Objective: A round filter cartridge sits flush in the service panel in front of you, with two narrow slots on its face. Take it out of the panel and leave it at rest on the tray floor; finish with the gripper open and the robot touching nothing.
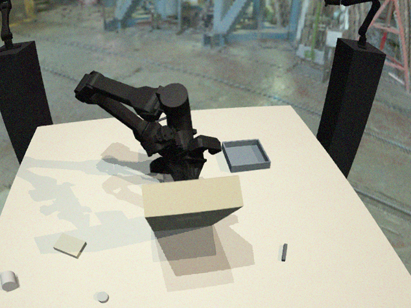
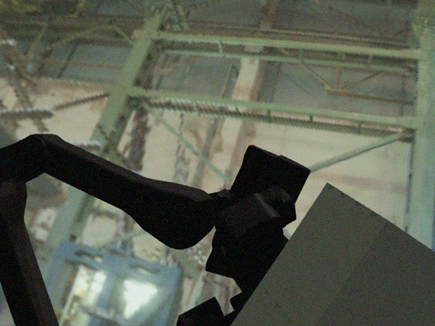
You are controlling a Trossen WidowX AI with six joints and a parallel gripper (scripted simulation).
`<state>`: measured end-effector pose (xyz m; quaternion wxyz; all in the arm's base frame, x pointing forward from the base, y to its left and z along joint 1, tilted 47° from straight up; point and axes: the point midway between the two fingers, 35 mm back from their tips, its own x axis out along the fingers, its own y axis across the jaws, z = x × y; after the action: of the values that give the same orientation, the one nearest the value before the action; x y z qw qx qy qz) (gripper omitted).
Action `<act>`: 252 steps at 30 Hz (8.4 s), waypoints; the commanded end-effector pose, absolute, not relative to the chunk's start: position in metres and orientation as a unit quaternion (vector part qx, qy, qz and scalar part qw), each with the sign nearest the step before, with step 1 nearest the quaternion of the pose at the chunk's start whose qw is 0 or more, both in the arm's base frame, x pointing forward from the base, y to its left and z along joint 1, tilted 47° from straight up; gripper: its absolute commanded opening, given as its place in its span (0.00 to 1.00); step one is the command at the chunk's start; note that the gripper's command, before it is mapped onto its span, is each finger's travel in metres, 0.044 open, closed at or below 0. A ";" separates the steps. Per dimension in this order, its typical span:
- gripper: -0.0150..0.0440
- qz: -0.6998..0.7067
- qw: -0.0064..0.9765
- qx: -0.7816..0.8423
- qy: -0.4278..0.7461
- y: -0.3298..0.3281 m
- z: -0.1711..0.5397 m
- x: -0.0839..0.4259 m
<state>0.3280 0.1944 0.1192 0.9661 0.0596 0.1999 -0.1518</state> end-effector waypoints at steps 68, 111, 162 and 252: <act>0.39 -0.174 0.953 0.147 0.198 0.165 0.102 0.239; 0.77 -0.149 0.882 -0.248 0.371 0.204 0.130 0.241; 0.59 -0.121 0.805 -0.378 0.442 0.154 0.080 0.256; 0.25 0.393 0.474 -0.586 0.526 0.296 -0.090 -0.006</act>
<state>0.0084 0.3036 -0.0786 0.4937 -0.5812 0.5275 0.3746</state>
